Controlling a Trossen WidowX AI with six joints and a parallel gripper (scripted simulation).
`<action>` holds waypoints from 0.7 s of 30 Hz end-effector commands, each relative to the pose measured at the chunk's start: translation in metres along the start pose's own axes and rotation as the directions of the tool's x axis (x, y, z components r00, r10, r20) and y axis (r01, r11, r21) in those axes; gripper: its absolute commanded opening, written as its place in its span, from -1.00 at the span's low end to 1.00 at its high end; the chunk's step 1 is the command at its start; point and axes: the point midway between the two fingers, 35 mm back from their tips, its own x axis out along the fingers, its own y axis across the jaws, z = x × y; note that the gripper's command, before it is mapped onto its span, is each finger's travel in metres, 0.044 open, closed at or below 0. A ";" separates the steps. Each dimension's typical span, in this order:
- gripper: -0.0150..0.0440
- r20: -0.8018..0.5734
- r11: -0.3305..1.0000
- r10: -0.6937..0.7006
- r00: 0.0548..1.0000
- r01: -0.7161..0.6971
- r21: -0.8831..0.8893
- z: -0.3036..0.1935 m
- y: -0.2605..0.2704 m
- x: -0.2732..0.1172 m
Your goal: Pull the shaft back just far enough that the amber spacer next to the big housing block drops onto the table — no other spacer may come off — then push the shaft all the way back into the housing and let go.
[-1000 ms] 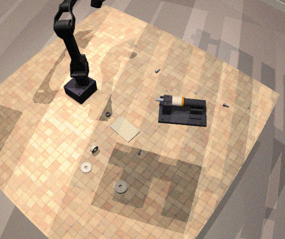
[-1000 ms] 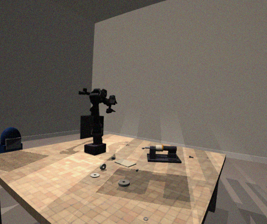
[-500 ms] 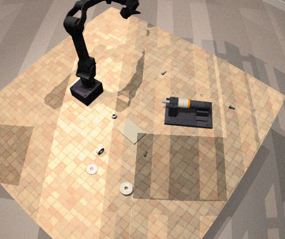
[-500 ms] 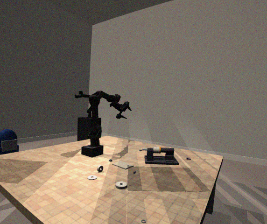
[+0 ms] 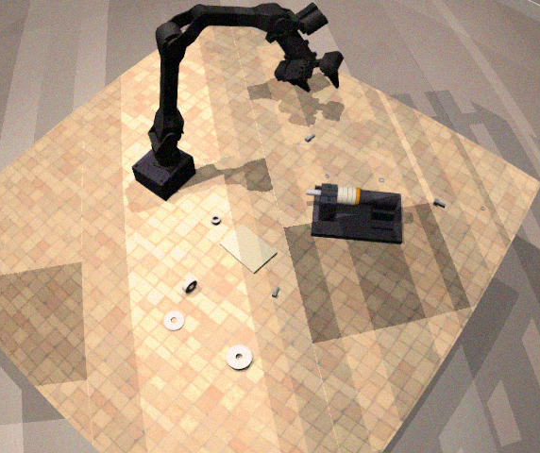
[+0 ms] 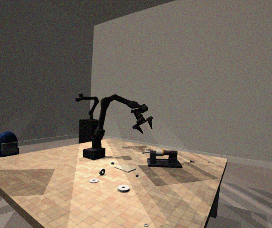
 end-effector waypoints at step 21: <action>1.00 0.133 0.320 -0.507 0.852 0.043 0.946 0.252 0.044 0.086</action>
